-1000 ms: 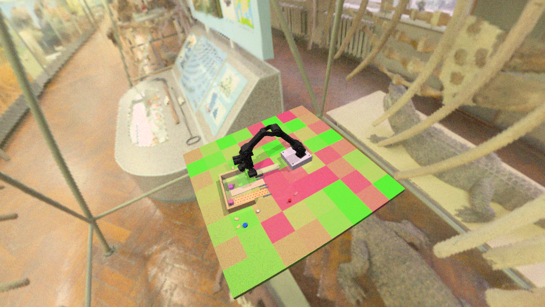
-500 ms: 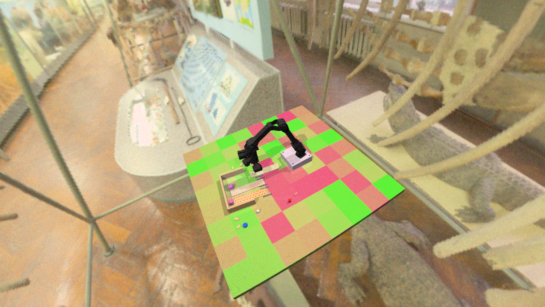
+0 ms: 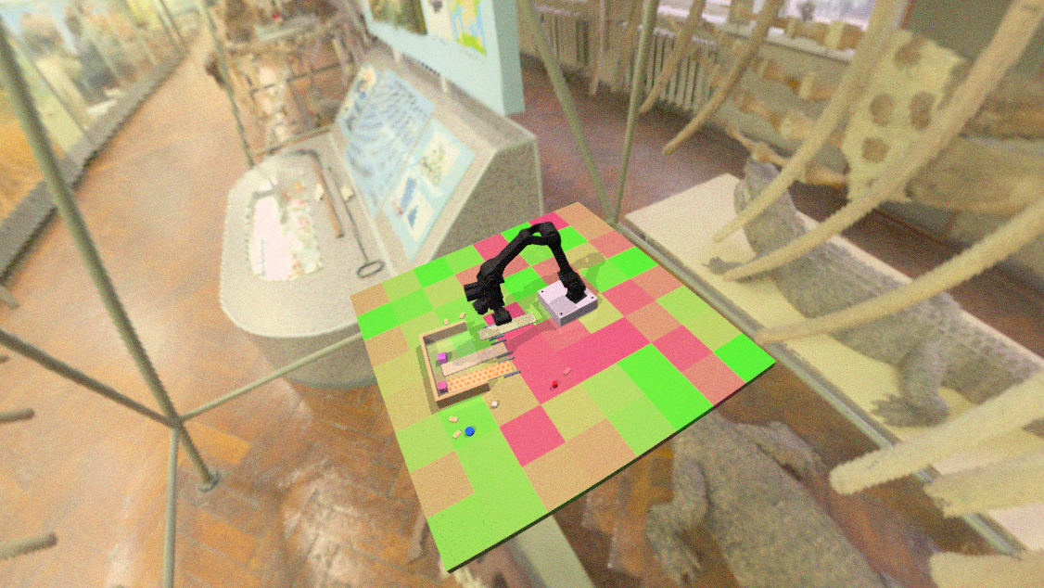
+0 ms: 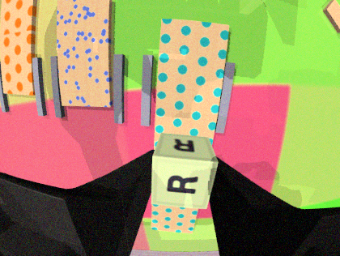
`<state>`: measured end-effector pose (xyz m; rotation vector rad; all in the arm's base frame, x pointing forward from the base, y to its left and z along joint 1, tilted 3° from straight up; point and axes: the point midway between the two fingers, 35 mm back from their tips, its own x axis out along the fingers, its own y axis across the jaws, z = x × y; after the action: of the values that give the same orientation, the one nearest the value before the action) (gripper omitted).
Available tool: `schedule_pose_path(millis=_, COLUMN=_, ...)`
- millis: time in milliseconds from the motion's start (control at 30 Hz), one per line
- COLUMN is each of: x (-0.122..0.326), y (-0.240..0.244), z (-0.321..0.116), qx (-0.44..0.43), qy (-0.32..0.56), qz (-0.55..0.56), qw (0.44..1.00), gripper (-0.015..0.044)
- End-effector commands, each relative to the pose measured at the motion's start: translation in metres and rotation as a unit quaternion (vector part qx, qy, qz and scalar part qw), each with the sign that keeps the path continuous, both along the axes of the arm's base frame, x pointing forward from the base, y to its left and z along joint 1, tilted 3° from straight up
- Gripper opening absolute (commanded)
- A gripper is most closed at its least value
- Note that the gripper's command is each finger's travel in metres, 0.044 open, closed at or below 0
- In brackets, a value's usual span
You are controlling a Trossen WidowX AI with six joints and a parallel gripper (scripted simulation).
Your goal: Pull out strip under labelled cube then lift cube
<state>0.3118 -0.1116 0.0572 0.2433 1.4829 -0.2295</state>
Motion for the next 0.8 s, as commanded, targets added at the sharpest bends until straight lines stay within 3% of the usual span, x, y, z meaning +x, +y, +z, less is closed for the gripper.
schedule_pose_path(millis=0, x=-0.018, y=0.007, z=-0.003, qx=0.001, qy=0.002, qz=0.001, qw=1.000, gripper=0.0000)
schedule_pose_path(millis=767, x=-0.029, y=0.010, z=0.032, qx=0.002, qy=0.002, qz=0.001, qw=1.000, gripper=0.0000)
